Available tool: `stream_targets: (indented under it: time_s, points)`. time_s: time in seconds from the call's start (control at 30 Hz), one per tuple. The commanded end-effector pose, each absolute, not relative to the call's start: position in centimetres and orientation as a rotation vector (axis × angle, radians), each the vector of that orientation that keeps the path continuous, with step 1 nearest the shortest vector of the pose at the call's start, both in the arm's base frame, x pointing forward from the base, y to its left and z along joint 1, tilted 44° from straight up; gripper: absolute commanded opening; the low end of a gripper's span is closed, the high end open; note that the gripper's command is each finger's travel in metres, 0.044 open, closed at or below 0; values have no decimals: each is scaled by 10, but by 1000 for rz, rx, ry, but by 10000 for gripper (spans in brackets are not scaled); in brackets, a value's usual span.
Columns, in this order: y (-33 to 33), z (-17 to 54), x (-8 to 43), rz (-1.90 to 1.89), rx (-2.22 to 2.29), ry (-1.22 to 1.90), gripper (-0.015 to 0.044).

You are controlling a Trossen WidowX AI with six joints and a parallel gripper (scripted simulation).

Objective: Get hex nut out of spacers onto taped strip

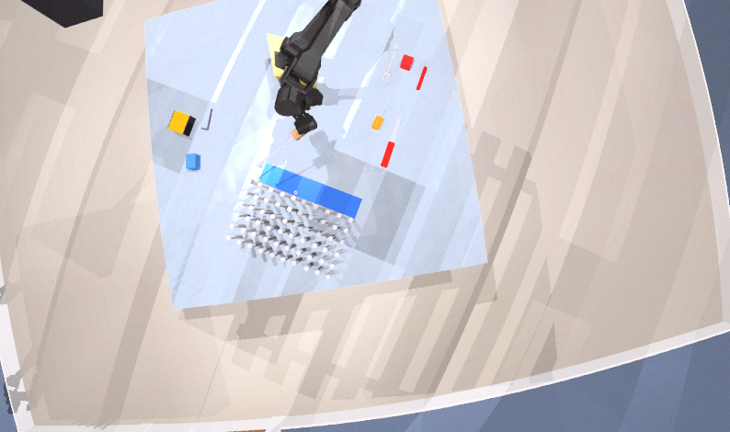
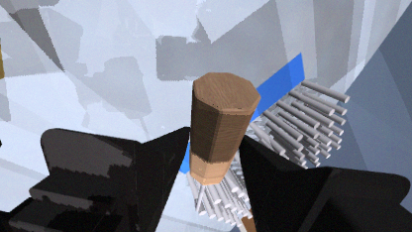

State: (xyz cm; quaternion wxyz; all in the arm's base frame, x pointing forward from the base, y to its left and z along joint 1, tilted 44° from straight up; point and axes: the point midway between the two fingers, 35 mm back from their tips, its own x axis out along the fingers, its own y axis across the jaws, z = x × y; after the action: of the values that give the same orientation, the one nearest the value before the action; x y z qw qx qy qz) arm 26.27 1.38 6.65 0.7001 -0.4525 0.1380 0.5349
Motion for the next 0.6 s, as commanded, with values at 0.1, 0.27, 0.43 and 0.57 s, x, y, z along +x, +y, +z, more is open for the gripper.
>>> stream_targets:
  time_s: [0.1, 0.27, 0.43, 0.57]
  points:
    - [-2, 63, 272, 1101, -790, 466, 0]
    - [-11, 60, 276, 1041, -644, 561, 0]
    - [-20, 56, 280, 975, -497, 650, 0]
    - [-27, 52, 283, 920, -379, 717, 0]
